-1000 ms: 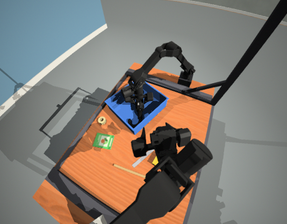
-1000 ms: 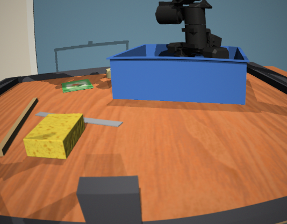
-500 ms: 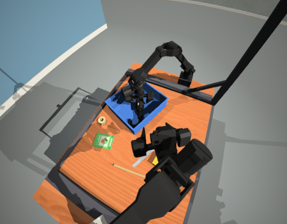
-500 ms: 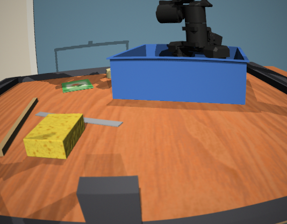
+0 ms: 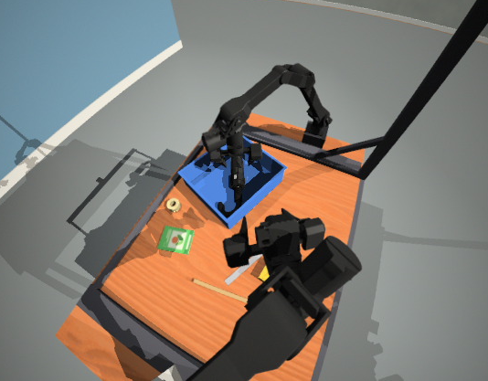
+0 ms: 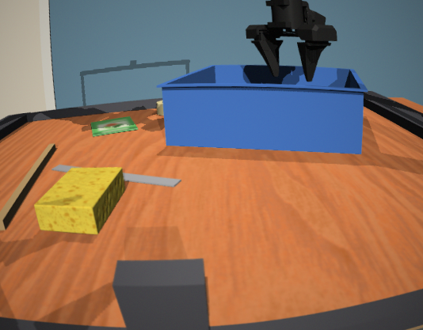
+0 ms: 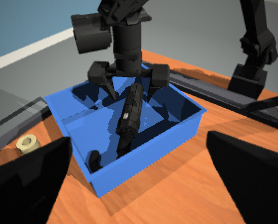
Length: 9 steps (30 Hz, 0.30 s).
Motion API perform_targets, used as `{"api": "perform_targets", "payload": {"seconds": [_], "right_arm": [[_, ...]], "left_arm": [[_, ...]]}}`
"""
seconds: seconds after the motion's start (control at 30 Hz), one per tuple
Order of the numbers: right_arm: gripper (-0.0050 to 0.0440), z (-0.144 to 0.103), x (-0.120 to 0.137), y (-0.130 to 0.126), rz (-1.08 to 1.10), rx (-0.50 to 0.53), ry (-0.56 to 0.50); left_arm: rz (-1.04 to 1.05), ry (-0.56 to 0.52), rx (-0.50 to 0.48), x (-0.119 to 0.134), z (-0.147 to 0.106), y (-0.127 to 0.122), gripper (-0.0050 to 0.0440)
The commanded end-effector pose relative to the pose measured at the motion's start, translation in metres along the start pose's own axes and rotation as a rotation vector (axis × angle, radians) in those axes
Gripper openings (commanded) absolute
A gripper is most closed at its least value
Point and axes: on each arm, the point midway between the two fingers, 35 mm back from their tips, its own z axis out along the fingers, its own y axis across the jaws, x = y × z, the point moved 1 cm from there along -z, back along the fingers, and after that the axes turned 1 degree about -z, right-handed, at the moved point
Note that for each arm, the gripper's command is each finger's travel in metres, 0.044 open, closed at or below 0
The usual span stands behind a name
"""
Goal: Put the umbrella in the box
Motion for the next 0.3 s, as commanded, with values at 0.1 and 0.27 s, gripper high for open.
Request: {"api": "perform_targets", "payload": {"seconds": [0.1, 0.27], "right_arm": [[0.0424, -0.077, 0.003, 0.005, 0.0, -0.048, 0.024], [0.0424, -0.077, 0.003, 0.005, 0.0, -0.048, 0.024]], "left_arm": [[-0.022, -0.012, 0.008, -0.009, -0.005, 0.001, 0.04], [-0.022, -0.012, 0.008, -0.009, -0.005, 0.001, 0.04]]}}
